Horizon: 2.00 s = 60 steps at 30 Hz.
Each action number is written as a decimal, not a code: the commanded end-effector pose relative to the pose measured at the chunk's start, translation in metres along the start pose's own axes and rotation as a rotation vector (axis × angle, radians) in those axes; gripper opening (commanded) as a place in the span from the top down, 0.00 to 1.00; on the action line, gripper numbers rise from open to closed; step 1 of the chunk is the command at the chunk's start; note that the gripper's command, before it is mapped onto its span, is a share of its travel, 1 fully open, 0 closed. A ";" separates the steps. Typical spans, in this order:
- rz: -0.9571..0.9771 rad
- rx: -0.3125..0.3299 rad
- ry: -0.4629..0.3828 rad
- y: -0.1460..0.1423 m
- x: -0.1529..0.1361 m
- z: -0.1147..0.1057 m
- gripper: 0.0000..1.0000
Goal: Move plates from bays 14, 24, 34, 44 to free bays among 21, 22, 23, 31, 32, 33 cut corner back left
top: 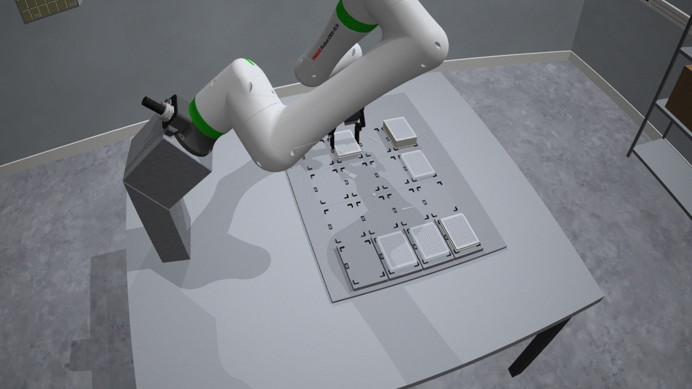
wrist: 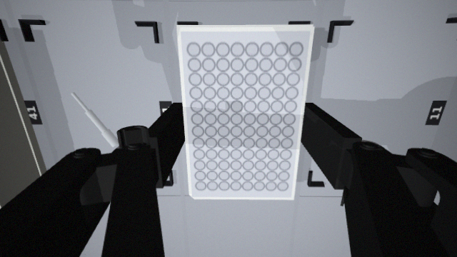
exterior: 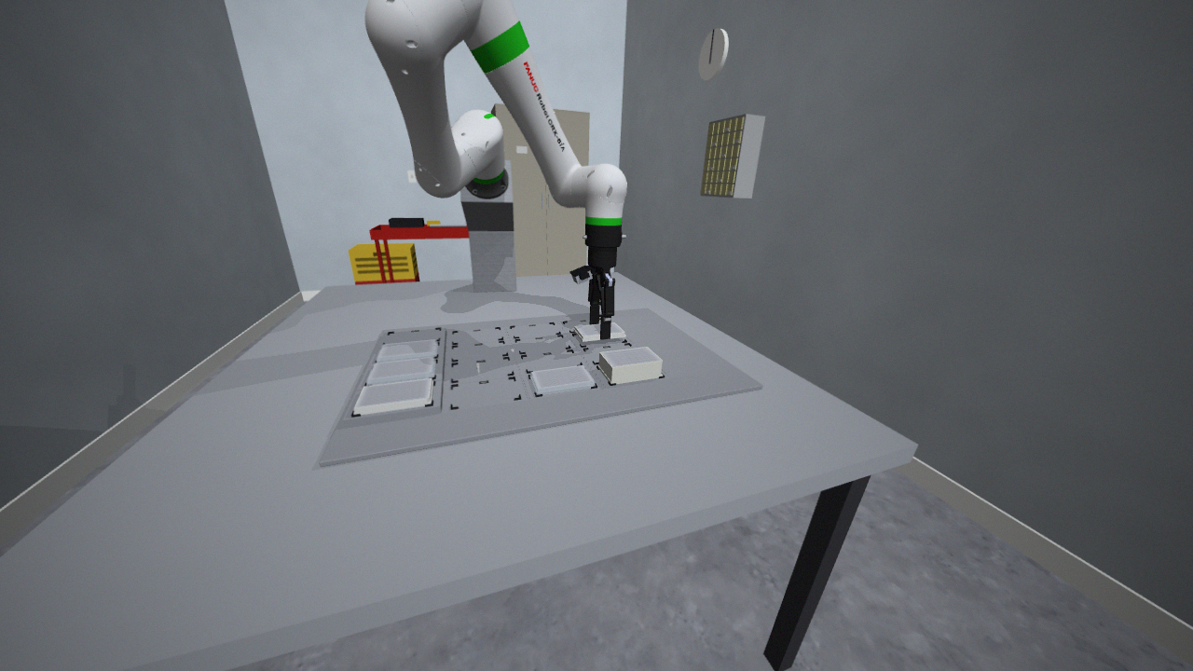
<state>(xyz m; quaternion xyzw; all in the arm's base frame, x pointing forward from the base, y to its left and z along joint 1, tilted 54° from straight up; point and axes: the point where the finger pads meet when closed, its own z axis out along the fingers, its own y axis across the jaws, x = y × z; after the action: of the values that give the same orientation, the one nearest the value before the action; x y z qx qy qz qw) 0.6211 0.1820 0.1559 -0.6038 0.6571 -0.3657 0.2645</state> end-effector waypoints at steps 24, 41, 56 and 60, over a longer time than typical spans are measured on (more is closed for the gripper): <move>0.000 0.001 -0.001 0.000 0.000 0.000 0.90; 0.000 0.001 -0.001 0.000 0.000 0.000 0.90; 0.000 0.001 -0.001 0.000 0.000 0.003 0.90; 0.000 0.001 -0.001 0.000 0.000 0.005 0.90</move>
<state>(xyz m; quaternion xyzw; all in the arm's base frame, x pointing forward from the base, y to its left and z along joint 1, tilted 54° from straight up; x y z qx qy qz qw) 0.6246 0.1812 0.1532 -0.6038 0.6571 -0.3657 0.2645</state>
